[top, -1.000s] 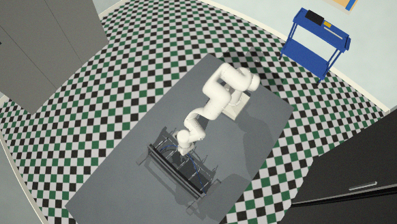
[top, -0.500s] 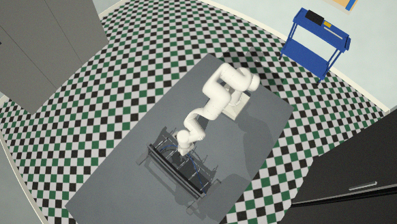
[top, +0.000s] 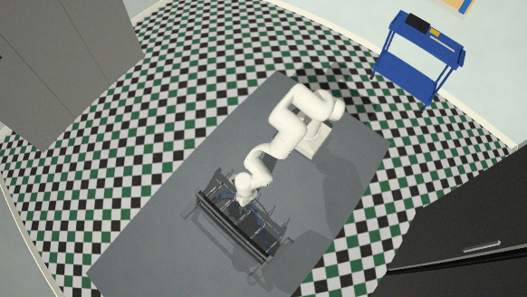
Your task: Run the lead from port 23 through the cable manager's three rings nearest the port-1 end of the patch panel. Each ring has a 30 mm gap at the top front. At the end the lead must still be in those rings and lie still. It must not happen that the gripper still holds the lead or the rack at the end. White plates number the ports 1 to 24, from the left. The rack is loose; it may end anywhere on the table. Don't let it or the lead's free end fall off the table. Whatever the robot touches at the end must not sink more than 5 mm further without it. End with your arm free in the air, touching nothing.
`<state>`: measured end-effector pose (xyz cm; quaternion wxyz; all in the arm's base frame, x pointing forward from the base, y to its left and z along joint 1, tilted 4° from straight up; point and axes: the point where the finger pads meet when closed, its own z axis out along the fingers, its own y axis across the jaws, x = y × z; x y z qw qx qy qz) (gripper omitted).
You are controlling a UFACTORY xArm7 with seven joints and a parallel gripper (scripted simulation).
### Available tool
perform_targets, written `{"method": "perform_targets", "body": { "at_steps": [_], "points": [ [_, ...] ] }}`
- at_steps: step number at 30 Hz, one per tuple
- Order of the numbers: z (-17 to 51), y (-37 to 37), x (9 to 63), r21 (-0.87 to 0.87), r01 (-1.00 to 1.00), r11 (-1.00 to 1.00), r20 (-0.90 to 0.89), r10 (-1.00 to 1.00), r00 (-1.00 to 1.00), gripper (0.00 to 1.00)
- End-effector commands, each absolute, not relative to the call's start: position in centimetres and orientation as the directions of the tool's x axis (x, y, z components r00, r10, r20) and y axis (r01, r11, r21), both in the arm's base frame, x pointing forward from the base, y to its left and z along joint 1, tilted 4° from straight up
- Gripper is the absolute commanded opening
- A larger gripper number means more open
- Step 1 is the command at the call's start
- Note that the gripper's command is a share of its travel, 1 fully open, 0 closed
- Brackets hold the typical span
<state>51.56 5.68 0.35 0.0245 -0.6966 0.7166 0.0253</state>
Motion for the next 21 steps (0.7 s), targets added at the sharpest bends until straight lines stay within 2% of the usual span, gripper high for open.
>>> {"method": "perform_targets", "body": {
  "at_steps": [1,21],
  "points": [
    [0.49,5.67,51.73,-0.003,-1.000,0.029,-0.071,-0.997,-0.029,0.33],
    [-0.44,5.73,51.73,-0.003,-1.000,0.029,-0.071,-0.997,-0.029,0.33]
  ]
}}
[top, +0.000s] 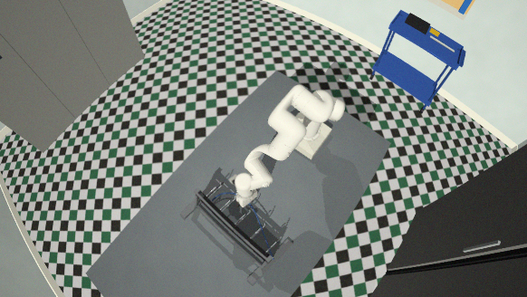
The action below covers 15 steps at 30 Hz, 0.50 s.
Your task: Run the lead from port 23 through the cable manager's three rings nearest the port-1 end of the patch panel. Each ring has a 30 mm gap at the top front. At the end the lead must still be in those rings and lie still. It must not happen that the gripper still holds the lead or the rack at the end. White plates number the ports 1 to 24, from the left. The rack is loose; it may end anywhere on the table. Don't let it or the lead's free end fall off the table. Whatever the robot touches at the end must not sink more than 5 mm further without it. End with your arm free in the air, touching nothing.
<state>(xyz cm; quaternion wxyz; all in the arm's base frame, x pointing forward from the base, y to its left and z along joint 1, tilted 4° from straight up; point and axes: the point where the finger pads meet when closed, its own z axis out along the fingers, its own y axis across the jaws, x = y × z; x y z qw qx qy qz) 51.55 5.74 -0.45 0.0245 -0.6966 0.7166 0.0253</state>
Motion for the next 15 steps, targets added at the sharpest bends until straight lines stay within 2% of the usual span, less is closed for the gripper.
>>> {"method": "perform_targets", "body": {
  "at_steps": [1,15],
  "points": [
    [-0.51,5.74,51.73,-0.003,-1.000,0.029,-0.071,-0.997,-0.029,0.33],
    [-1.18,5.79,51.74,-0.003,-1.000,0.029,-0.071,-0.997,-0.029,0.33]
  ]
}}
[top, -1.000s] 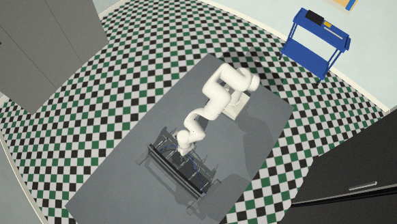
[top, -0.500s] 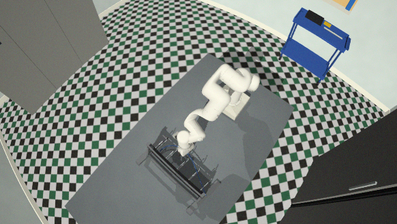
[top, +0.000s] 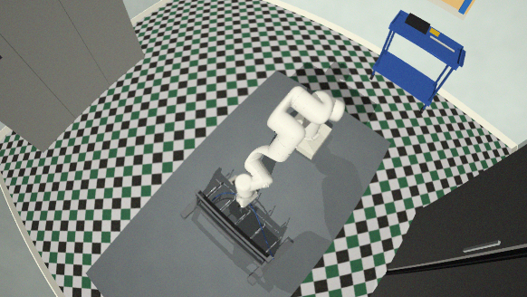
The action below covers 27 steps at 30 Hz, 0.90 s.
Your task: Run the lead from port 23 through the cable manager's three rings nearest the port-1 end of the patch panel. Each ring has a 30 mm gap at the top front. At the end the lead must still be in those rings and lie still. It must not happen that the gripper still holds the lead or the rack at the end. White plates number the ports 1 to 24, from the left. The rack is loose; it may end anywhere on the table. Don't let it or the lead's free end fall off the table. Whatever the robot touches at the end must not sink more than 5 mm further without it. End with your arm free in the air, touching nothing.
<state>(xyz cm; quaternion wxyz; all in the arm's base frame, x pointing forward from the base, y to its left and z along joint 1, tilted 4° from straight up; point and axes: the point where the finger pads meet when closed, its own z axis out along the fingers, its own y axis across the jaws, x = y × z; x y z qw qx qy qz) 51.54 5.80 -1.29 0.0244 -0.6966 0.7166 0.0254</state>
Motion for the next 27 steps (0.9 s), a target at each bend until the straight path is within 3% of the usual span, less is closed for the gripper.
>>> {"method": "perform_targets", "body": {
  "at_steps": [1,27],
  "points": [
    [-1.22,5.79,51.74,-0.003,-1.000,0.029,-0.071,-0.997,-0.029,0.33],
    [-1.48,5.81,51.74,-0.003,-1.000,0.029,-0.071,-0.997,-0.029,0.33]
  ]
}}
